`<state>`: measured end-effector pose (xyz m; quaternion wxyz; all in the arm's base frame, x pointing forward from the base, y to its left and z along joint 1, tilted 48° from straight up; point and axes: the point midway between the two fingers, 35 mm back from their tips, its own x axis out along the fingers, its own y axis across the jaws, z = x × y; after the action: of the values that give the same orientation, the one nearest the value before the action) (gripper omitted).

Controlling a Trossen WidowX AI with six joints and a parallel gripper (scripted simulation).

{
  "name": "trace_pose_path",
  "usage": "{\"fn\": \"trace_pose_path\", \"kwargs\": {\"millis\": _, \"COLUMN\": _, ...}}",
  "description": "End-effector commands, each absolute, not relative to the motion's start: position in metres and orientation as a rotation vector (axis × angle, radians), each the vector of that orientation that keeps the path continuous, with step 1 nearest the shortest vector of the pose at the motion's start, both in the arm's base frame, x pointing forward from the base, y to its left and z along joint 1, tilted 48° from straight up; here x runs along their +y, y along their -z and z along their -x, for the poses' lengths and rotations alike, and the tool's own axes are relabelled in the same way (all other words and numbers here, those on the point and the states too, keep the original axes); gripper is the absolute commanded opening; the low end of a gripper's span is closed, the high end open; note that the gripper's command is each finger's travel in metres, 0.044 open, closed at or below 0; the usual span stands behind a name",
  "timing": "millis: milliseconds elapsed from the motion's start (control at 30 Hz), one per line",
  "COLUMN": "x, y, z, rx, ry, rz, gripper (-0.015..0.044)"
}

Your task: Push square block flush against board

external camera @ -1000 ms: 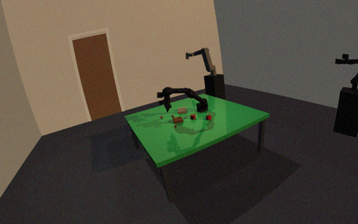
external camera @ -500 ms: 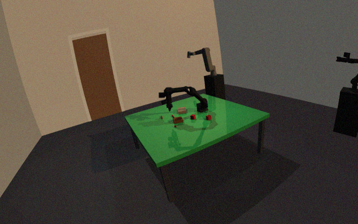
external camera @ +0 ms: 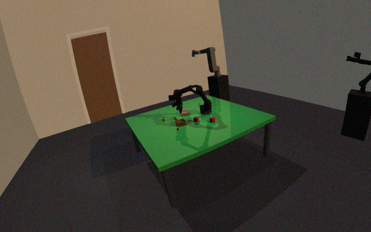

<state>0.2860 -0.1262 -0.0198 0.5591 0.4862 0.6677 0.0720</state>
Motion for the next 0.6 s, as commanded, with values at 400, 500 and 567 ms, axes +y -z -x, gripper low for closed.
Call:
{"fn": "trace_pose_path", "kwargs": {"millis": 400, "x": -0.088, "y": 0.058, "z": -0.294, "rx": 1.568, "ry": -0.175, "rz": -1.137, "gripper": 0.0}}
{"fn": "trace_pose_path", "kwargs": {"millis": 500, "x": -0.09, "y": 0.059, "z": -0.298, "rx": 1.568, "ry": -0.175, "rz": -1.136, "gripper": 0.0}}
{"fn": "trace_pose_path", "kwargs": {"millis": 567, "x": -0.092, "y": 0.06, "z": -0.301, "rx": 1.568, "ry": -0.175, "rz": -1.136, "gripper": 0.0}}
